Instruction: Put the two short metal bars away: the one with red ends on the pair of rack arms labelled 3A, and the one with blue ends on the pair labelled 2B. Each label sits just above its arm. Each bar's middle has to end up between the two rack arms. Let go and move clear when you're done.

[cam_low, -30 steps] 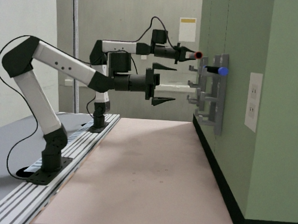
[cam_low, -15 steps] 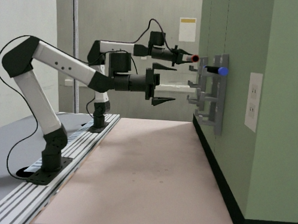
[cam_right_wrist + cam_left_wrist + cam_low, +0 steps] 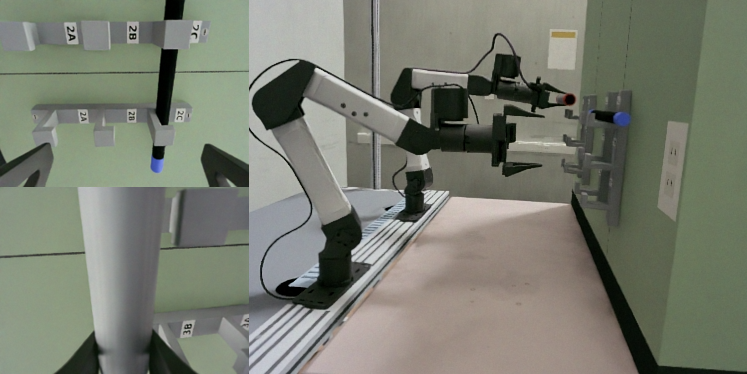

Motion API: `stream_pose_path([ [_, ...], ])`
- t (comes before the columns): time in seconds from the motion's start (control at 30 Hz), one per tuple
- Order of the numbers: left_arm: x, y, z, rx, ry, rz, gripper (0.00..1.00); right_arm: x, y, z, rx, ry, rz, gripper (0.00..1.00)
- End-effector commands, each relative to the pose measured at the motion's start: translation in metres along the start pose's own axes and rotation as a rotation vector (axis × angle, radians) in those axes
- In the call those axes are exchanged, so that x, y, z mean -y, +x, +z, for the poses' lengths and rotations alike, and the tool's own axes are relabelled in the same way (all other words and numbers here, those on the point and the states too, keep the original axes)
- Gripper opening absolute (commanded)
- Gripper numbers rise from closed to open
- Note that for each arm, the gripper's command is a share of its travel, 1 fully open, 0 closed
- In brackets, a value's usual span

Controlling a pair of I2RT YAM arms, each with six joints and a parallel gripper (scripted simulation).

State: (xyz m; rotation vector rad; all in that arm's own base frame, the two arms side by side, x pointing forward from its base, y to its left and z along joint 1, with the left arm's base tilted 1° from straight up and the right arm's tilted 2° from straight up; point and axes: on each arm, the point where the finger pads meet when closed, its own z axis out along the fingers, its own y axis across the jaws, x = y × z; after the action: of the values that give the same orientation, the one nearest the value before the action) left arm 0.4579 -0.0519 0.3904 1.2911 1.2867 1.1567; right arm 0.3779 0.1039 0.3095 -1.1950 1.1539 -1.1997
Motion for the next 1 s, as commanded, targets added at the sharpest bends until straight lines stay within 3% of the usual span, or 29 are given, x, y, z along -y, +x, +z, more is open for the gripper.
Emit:
stream_pose_path([
  [0.0, -0.03, 0.001, -0.016, -0.005, -0.11, -0.016, 0.0, -0.011, -0.002, -0.001, 0.001, -0.016, -0.011, 1.0],
  [0.97, -0.023, 0.0, -0.031, -0.005, -0.11, -0.016, 0.0, -0.011, -0.002, -0.001, 0.001, -0.016, -0.011, 1.0],
])
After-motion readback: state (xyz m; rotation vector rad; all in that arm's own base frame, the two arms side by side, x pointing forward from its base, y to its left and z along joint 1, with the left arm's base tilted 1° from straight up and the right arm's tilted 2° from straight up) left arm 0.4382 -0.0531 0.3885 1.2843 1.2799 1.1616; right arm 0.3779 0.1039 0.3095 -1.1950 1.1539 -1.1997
